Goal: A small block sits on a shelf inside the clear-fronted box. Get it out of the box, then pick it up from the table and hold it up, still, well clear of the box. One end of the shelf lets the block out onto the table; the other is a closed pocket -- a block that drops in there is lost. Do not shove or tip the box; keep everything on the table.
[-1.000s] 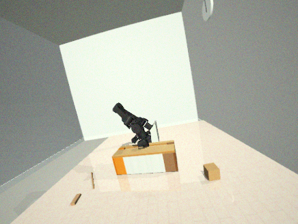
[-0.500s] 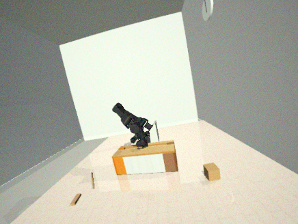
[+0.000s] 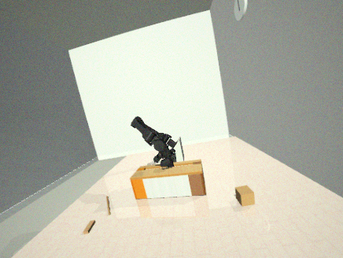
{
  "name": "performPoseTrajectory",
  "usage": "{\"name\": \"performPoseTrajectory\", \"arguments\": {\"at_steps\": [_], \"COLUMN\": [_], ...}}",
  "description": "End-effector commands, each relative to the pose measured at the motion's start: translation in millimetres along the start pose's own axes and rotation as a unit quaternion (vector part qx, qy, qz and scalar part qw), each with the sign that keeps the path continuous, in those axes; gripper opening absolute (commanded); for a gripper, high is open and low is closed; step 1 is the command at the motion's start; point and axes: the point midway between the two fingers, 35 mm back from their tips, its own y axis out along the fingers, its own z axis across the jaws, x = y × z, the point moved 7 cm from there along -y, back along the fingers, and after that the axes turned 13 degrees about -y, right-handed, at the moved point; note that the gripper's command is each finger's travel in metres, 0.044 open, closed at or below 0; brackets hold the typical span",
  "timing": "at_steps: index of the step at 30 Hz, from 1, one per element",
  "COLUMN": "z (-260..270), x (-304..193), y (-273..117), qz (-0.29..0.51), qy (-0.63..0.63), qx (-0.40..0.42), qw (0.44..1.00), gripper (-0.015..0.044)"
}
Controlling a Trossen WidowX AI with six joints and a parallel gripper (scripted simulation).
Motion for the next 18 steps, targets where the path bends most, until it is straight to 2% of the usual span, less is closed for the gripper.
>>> {"name": "performPoseTrajectory", "arguments": {"at_steps": [1, 18], "z": [1.4, 1.1], "x": [-4.0, -1.2], "y": [1.3, 0.3], "qz": [0.002, 0.002], "qy": [0.001, 0.001], "qx": [0.001, 0.001], "qw": [1.0, 1.0], "gripper": [0.04, 0.04]}}
